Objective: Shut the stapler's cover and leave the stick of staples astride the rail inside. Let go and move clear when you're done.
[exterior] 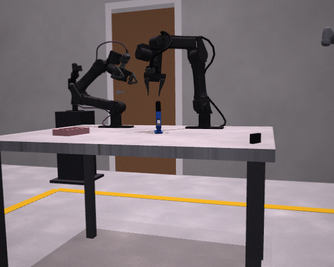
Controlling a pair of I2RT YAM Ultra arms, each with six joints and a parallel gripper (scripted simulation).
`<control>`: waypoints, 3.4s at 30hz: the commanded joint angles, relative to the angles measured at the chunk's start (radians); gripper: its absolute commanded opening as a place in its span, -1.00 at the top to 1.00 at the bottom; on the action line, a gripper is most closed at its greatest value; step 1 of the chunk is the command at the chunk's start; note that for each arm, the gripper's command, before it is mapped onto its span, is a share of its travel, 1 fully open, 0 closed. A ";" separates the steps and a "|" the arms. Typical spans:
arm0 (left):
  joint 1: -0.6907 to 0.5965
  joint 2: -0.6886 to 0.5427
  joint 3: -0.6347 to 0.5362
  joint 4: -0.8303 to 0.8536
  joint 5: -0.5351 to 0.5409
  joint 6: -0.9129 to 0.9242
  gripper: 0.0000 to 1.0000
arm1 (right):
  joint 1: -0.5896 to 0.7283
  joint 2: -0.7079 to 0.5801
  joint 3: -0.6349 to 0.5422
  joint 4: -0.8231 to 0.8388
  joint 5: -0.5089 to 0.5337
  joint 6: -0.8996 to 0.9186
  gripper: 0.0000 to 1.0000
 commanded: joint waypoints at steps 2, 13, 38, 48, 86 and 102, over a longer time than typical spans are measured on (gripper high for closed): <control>0.073 0.047 0.056 -0.099 0.038 0.087 0.00 | 0.012 -0.006 -0.001 0.004 0.011 0.010 -1.00; 0.103 0.095 0.110 -0.109 0.031 0.095 0.00 | 0.012 -0.006 -0.001 0.004 0.011 0.010 -1.00; 0.114 0.055 -0.071 0.040 0.034 0.106 0.00 | 0.012 -0.006 -0.001 0.004 0.011 0.010 -1.00; 0.117 0.065 -0.118 0.088 0.034 0.108 0.00 | 0.012 -0.006 -0.001 0.004 0.011 0.010 -1.00; 0.114 0.069 -0.165 0.139 0.032 0.106 0.60 | 0.012 -0.006 -0.001 0.004 0.011 0.010 -1.00; 0.006 -0.039 -0.329 0.279 -0.108 0.007 1.00 | 0.012 -0.006 -0.001 0.004 0.011 0.010 -1.00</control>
